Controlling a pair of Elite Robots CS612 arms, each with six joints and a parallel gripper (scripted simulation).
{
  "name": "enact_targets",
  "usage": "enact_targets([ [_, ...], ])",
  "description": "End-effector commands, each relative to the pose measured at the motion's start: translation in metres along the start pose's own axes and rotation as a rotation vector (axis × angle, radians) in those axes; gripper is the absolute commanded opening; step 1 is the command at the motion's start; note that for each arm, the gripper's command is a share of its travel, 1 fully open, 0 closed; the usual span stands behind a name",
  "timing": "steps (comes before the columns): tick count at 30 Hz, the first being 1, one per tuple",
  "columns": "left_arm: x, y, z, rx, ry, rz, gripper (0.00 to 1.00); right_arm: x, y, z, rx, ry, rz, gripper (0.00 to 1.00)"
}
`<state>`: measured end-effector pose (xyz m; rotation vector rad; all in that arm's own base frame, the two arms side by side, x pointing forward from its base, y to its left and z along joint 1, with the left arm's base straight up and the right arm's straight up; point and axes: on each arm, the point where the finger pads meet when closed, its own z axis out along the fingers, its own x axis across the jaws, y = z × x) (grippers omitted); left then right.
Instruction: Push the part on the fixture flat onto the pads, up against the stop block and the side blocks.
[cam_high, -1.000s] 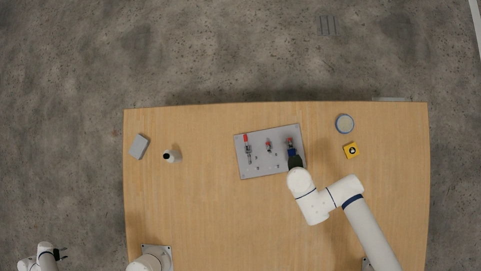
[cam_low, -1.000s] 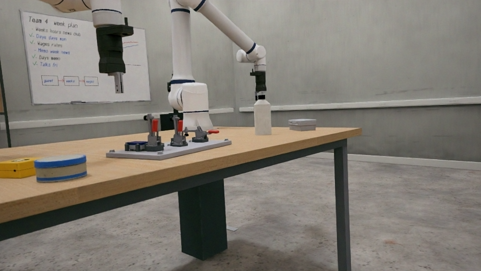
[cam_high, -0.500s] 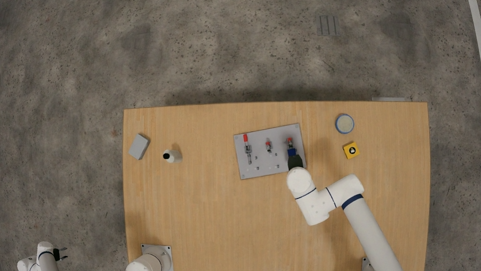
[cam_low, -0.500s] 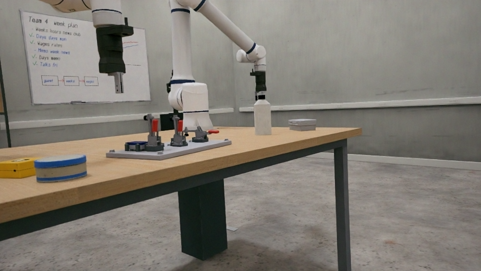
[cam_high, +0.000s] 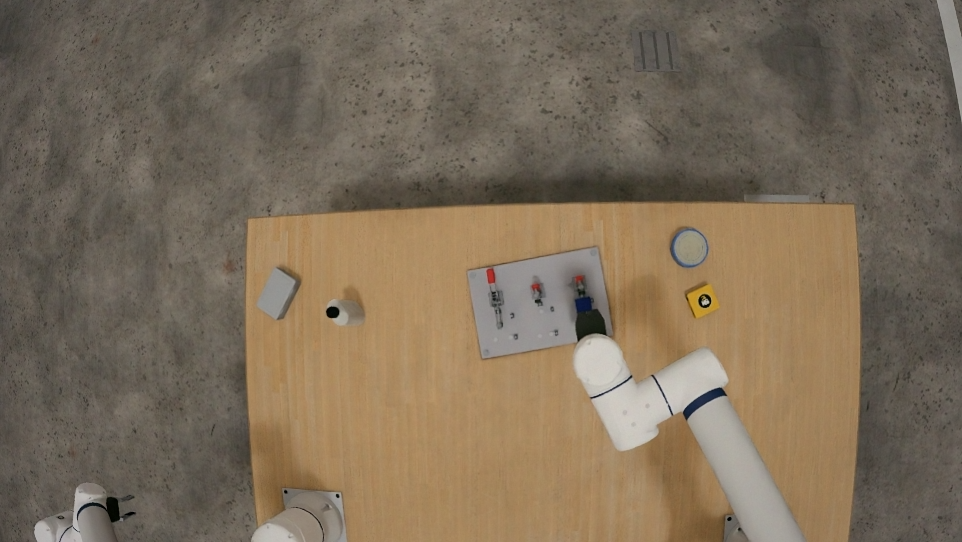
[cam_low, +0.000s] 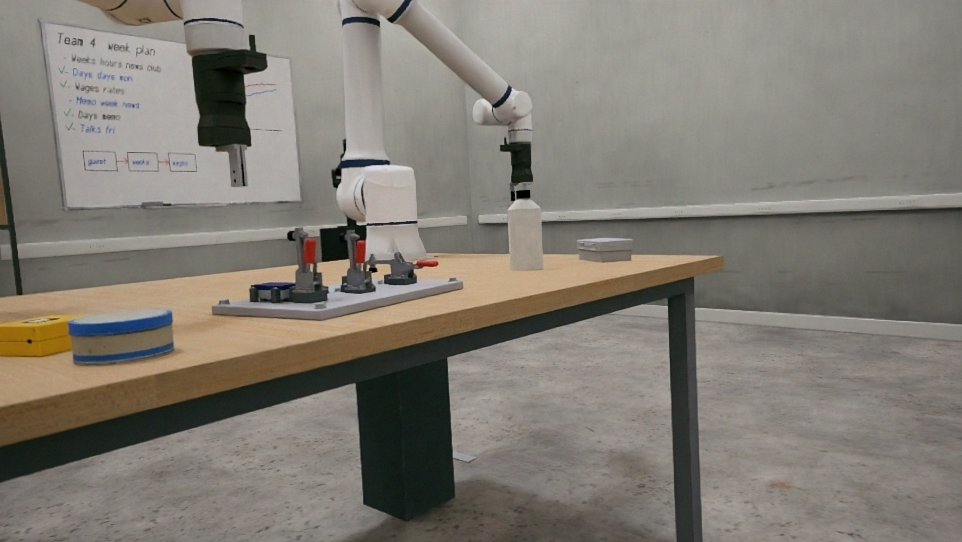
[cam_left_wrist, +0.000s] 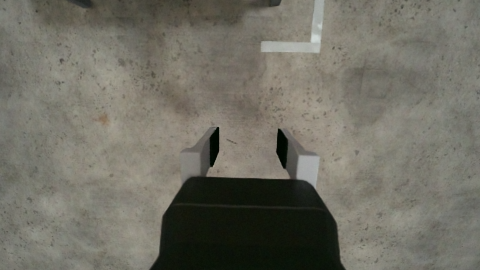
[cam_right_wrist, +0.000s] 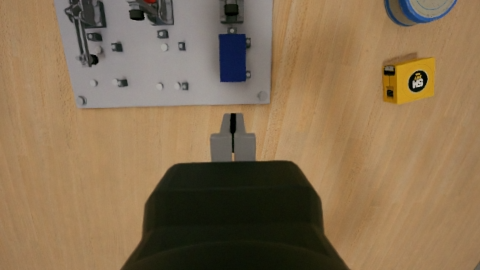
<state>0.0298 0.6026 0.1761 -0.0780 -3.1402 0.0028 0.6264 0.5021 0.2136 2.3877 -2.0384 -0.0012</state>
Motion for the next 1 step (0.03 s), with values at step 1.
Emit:
enact_targets([
  [1,-0.0002,0.0007,-0.0009,-0.002,0.000,0.000,1.00,-0.0002,-0.0007,-0.0014,0.002,-0.001,0.000,0.00],
])
